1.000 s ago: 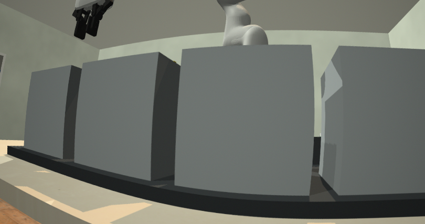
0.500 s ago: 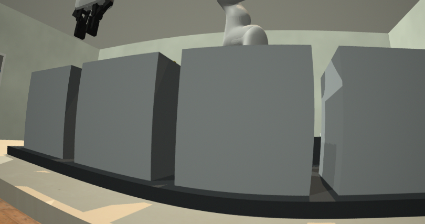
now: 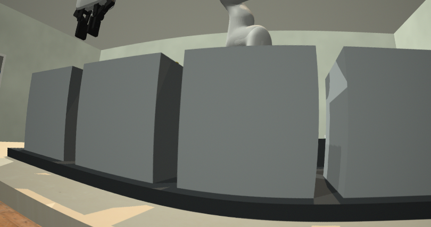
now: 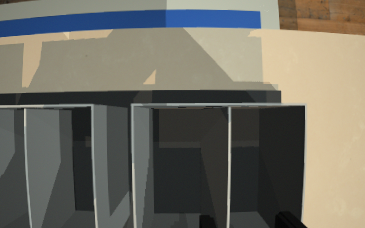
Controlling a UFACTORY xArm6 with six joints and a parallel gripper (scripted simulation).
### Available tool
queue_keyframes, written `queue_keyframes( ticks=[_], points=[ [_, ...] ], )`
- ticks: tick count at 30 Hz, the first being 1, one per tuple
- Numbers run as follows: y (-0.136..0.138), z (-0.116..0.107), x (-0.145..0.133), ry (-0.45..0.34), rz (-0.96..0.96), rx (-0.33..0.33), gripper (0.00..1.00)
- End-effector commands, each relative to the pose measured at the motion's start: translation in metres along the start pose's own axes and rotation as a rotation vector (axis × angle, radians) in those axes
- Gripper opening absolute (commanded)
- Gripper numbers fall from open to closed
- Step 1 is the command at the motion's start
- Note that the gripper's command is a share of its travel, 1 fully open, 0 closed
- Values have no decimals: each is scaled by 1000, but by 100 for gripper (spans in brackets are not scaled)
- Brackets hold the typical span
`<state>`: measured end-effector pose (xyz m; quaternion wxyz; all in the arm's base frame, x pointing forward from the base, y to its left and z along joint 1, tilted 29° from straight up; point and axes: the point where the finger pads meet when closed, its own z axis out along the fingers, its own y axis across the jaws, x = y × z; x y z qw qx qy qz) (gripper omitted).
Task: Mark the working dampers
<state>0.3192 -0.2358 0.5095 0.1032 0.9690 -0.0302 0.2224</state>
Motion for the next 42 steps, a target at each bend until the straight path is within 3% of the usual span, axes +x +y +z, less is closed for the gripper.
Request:
queue_keyframes(
  ticks=[1,2,4,6,13,42],
  points=[
    [2,0,-7,3,-1,4,39],
    [4,2,-19,2,-1,16,39],
    [4,2,-19,2,-1,16,39],
    [10,9,-56,2,-1,49,39],
    [18,20,-110,3,-1,98,39],
    [18,24,-113,4,-1,100,39]
  ],
)
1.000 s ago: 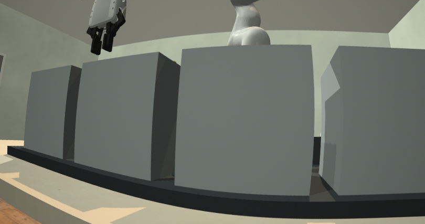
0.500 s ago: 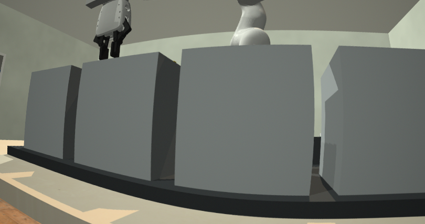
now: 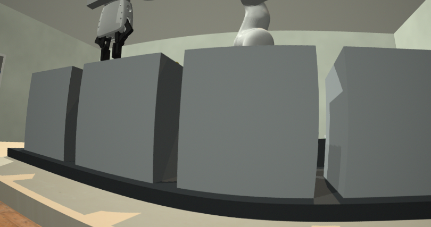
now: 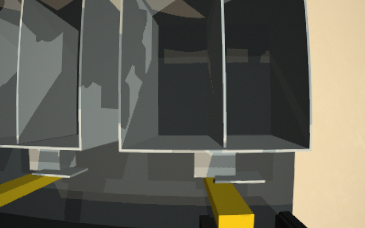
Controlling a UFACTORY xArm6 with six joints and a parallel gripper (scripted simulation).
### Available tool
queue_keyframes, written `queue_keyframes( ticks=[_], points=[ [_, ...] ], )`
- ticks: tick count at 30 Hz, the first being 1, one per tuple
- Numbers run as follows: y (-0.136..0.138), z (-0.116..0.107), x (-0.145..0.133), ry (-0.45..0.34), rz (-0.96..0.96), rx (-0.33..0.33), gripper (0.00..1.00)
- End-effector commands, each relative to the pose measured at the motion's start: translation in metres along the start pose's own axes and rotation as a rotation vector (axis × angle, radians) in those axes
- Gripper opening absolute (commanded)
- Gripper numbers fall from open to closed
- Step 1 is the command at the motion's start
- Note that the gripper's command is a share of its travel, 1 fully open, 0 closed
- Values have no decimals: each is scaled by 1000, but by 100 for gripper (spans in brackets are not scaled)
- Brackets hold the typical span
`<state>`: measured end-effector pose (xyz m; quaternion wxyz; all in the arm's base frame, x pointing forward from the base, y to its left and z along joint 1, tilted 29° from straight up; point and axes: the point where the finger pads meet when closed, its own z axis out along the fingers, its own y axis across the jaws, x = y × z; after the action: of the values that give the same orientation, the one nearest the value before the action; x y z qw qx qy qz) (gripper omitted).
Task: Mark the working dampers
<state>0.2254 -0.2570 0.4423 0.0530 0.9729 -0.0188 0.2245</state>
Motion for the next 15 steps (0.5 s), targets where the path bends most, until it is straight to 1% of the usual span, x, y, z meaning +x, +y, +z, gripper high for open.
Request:
queue_keyframes(
  ticks=[1,15],
  points=[
    [0,1,1,2,-1,-3,39],
    [1,21,1,2,-1,-3,39]
  ],
)
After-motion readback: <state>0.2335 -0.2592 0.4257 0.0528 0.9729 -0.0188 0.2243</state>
